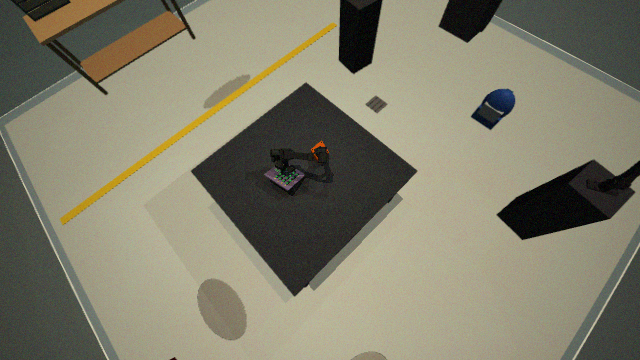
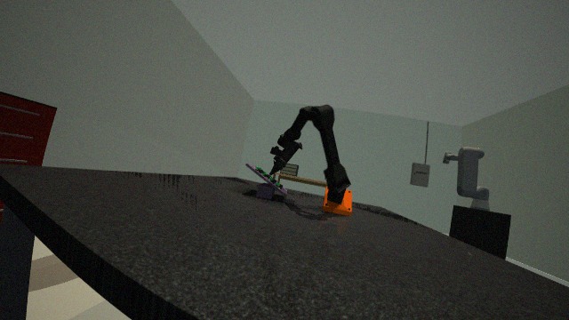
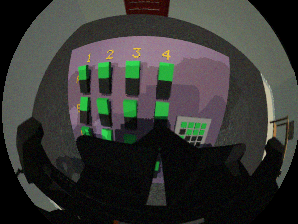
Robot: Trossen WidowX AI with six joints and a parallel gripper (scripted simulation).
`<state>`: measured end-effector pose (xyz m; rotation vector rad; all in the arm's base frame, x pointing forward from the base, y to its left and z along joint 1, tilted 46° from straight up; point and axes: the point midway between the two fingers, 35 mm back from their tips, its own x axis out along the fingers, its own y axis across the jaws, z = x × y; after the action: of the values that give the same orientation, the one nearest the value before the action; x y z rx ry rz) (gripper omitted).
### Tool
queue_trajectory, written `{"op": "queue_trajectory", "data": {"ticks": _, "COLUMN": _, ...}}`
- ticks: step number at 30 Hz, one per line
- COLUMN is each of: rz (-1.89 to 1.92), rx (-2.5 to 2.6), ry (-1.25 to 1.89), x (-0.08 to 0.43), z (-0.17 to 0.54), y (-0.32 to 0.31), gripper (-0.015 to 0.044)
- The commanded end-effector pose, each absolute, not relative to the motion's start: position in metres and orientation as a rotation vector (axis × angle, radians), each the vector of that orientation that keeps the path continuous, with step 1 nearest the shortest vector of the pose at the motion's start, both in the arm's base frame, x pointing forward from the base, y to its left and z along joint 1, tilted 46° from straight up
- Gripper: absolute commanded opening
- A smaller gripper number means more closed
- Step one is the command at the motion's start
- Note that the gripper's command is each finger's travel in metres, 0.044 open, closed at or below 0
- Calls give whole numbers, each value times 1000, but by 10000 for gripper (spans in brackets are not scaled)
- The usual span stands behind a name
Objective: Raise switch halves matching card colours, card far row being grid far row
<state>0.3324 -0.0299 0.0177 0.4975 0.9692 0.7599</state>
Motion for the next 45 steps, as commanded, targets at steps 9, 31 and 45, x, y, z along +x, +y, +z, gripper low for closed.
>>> {"op": "queue_trajectory", "data": {"ticks": 9, "rz": 761, "rx": 504, "ry": 968, "x": 333, "z": 17, "y": -28, "gripper": 0}}
{"op": "queue_trajectory", "data": {"ticks": 31, "rz": 761, "rx": 504, "ry": 968, "x": 334, "z": 15, "y": -26, "gripper": 0}}
{"op": "queue_trajectory", "data": {"ticks": 45, "rz": 758, "rx": 492, "ry": 985, "x": 326, "z": 31, "y": -52, "gripper": 0}}
